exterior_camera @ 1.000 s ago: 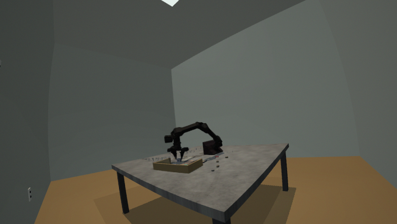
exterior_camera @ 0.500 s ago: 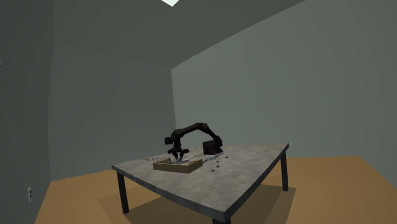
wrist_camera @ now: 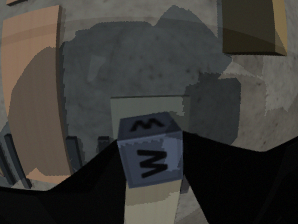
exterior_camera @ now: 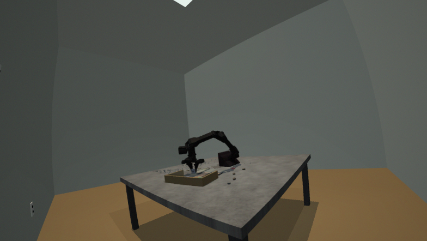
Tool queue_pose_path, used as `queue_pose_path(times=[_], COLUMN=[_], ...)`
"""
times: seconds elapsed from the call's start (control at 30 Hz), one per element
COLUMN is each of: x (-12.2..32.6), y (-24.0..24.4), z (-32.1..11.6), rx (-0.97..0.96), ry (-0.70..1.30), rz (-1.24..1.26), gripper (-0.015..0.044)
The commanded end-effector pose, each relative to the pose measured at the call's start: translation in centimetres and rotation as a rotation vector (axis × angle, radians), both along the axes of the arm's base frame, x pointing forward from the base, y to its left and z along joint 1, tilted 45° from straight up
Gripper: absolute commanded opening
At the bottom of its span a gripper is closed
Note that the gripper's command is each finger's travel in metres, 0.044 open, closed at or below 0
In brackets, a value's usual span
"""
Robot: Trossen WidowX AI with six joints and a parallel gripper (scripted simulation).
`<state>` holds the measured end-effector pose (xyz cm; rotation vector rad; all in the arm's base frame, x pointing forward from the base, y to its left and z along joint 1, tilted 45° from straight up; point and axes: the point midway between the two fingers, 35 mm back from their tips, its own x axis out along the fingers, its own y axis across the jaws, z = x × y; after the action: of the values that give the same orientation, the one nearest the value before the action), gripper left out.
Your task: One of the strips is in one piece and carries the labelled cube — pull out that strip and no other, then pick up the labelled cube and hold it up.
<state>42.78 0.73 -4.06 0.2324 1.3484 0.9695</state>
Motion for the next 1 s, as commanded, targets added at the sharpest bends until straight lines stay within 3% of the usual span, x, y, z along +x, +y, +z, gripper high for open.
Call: queue_pose_path(times=[0.0,0.97], x=[-1.2,-9.4], y=[-1.0,-2.9], z=[0.8,3.2], rx=[-0.003,-0.002], ry=[-0.001,0.006], rz=[-0.003,-0.007], gripper=[0.0000,0.0000])
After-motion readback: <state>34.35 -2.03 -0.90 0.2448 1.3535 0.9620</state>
